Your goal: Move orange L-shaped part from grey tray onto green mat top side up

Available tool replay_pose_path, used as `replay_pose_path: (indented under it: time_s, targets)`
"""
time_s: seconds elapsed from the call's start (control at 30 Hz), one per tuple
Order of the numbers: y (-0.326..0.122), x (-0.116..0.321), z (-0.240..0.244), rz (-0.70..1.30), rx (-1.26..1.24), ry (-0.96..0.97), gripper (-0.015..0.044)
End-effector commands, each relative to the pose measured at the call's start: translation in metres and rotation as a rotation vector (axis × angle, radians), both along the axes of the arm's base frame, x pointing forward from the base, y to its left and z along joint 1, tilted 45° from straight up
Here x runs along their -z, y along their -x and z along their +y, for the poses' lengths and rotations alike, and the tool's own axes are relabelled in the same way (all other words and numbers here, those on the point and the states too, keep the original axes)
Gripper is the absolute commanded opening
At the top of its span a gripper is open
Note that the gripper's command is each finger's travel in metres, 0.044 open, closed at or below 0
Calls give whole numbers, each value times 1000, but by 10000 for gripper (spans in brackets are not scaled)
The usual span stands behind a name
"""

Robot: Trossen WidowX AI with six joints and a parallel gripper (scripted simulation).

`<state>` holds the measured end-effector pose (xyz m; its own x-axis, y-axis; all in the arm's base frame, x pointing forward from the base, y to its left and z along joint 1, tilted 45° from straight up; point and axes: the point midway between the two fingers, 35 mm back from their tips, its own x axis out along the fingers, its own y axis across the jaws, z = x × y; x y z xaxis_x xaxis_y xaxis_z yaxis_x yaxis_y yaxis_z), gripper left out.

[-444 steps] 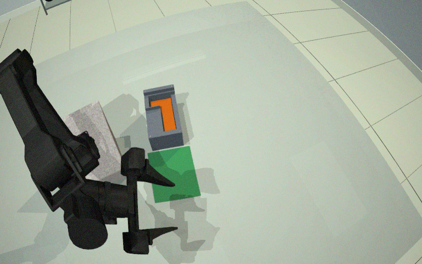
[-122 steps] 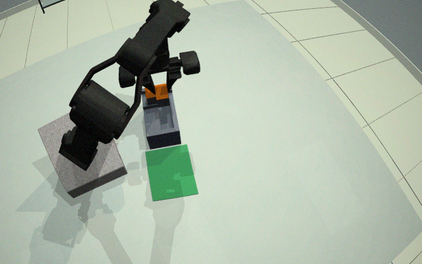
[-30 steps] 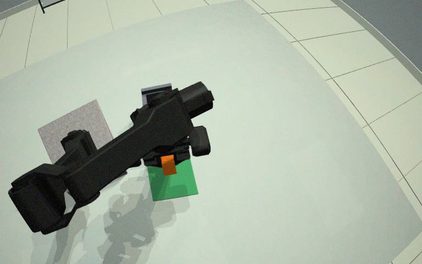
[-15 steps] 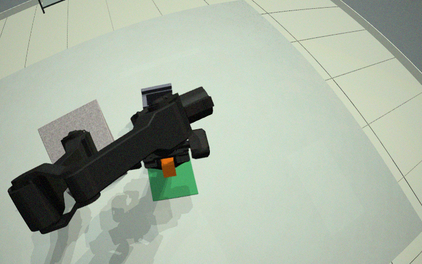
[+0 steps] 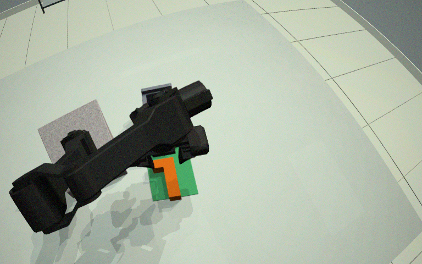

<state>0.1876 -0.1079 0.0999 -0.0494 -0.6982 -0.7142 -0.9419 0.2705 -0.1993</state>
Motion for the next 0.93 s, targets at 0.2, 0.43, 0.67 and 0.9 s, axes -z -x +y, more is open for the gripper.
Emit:
replay_pose_path:
  time_s: [0.2, 0.43, 0.67, 0.9]
  targets:
    - [-4, -57, 55, -10, -6, 3, 400]
    - [-6, -53, 52, -13, -18, 2, 400]
    - [-6, -53, 52, -13, -18, 2, 400]
    - [-6, -53, 52, -13, -18, 2, 400]
